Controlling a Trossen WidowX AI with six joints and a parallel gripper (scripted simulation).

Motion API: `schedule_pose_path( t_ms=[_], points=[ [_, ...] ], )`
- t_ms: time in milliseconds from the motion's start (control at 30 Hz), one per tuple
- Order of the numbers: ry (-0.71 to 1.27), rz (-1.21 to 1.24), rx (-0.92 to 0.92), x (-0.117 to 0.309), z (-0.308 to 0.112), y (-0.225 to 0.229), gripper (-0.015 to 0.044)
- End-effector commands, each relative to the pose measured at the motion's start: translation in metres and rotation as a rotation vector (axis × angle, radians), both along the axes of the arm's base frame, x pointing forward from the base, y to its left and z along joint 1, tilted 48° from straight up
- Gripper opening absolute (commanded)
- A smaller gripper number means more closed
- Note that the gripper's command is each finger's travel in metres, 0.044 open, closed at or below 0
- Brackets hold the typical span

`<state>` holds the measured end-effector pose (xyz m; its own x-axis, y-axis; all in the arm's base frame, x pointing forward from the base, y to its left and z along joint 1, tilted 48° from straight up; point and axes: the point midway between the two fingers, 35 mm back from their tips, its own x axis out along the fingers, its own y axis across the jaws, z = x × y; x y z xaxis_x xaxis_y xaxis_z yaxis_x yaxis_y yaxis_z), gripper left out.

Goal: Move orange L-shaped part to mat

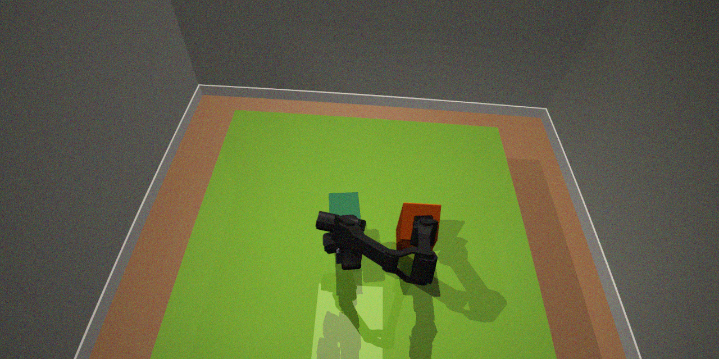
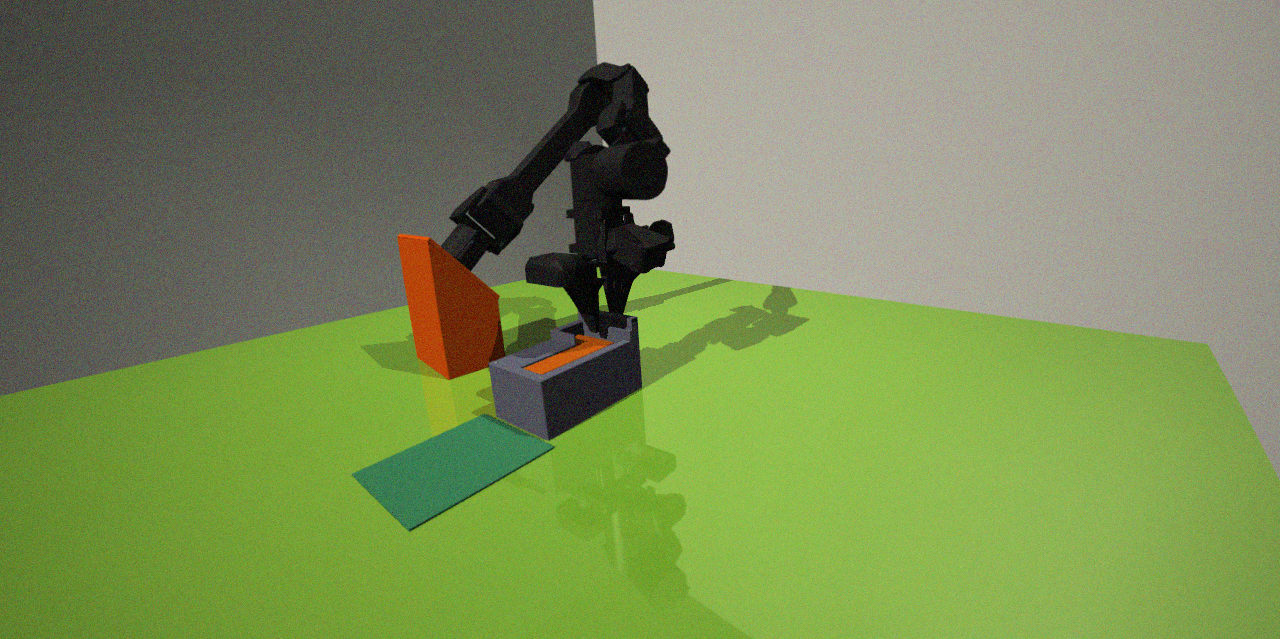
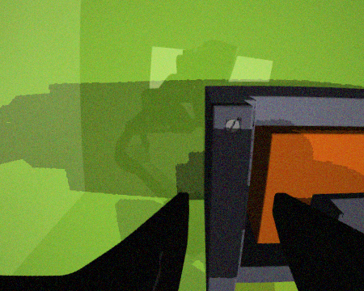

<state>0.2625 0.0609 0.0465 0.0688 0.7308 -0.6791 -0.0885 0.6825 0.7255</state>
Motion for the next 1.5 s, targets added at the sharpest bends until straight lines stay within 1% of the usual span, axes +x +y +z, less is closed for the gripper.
schedule_pose_path(
  t_ms=[0, 833, 1200, 1467],
  points=[
    [-0.005, -0.011, 0.005, 0.002, -0.002, 0.001, 0.0180],
    [-0.005, -0.011, 0.007, 0.004, -0.025, 0.028, 0.0180],
    [-0.014, -0.006, 0.010, 0.006, -0.022, 0.028, 0.0180],
    [-0.005, -0.011, 0.007, 0.002, -0.008, 0.026, 0.0180]
  ],
)
